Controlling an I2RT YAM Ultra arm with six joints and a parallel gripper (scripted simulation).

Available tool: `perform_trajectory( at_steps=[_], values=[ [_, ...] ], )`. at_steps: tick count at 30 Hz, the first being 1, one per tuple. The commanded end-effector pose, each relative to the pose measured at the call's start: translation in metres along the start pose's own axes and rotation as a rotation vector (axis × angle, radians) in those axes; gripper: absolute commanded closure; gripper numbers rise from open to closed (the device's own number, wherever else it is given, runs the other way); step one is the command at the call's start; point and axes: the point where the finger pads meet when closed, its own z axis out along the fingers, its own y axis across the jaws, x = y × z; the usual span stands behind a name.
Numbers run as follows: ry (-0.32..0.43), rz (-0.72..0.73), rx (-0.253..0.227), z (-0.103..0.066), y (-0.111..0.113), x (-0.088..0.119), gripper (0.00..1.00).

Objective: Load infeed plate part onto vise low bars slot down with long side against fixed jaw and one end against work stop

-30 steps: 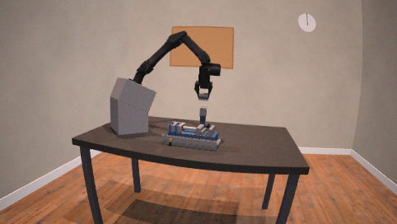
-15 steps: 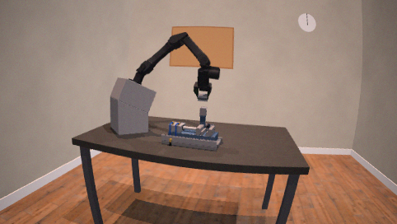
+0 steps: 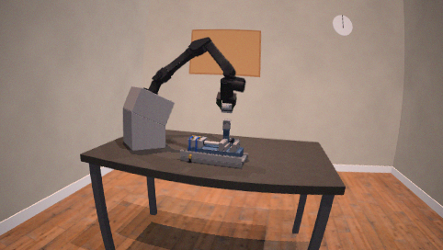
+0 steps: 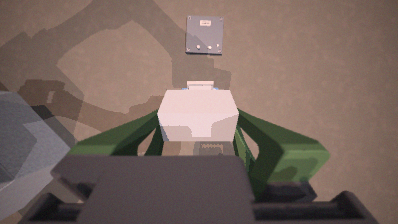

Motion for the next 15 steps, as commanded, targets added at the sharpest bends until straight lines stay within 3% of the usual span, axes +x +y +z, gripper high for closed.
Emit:
perform_trajectory(
  at_steps=[1, 15],
  values=[
    [-0.085, -0.012, 0.017, -0.0094, -0.0076, -0.0107, 1.00],
    [-0.163, -0.013, 0.017, -0.0095, -0.0075, -0.0104, 1.00]
  ],
)
